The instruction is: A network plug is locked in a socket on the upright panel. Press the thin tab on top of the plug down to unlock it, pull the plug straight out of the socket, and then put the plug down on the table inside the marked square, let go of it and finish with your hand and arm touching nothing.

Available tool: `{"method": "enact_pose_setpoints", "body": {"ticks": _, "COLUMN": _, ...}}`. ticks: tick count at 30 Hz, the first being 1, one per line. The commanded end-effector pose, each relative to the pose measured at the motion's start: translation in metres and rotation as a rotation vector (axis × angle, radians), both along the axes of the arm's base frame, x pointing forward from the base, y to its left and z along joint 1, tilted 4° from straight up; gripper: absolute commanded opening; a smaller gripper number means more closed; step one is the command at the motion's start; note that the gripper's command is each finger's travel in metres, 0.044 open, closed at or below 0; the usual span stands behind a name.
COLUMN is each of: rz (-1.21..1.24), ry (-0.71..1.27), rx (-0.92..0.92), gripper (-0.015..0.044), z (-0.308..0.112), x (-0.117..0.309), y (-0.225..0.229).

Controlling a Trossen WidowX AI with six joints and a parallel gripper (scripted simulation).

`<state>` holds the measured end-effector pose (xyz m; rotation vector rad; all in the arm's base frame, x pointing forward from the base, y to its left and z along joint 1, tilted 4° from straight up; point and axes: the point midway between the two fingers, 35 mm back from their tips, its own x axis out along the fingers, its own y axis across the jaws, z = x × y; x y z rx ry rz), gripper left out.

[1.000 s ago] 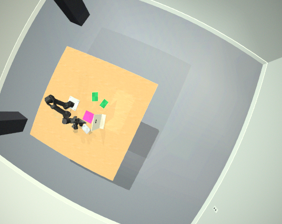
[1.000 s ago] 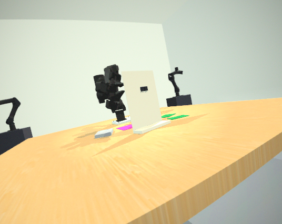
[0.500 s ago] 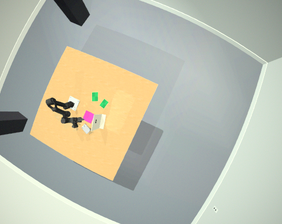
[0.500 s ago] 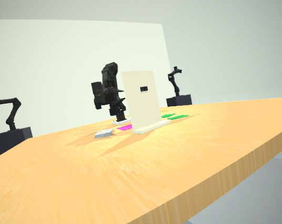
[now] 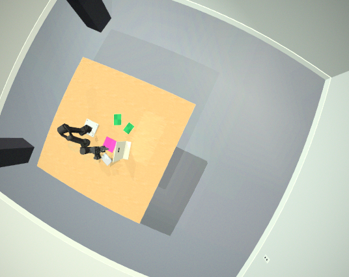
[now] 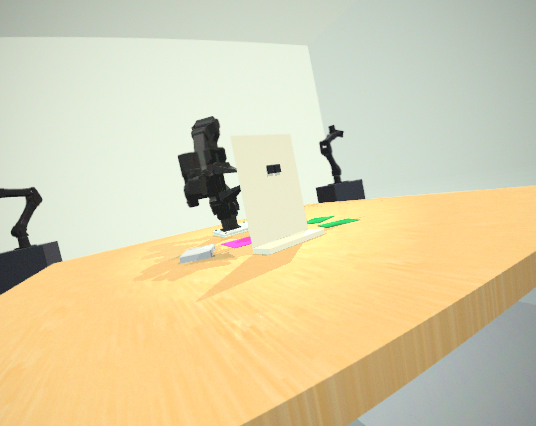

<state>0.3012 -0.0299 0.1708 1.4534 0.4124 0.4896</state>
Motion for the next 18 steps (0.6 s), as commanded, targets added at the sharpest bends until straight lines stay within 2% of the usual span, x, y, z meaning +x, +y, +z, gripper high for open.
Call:
{"method": "enact_pose_setpoints", "body": {"ticks": 1, "rz": 0.0, "ry": -0.001, "rx": -0.003, "gripper": 0.0156, "z": 0.0, "x": 0.013, "y": 0.006}}
{"method": "enact_pose_setpoints", "body": {"ticks": 18, "rz": 0.0, "ry": -0.003, "rx": -0.003, "gripper": 0.0156, "z": 0.002, "x": 0.034, "y": 0.011}}
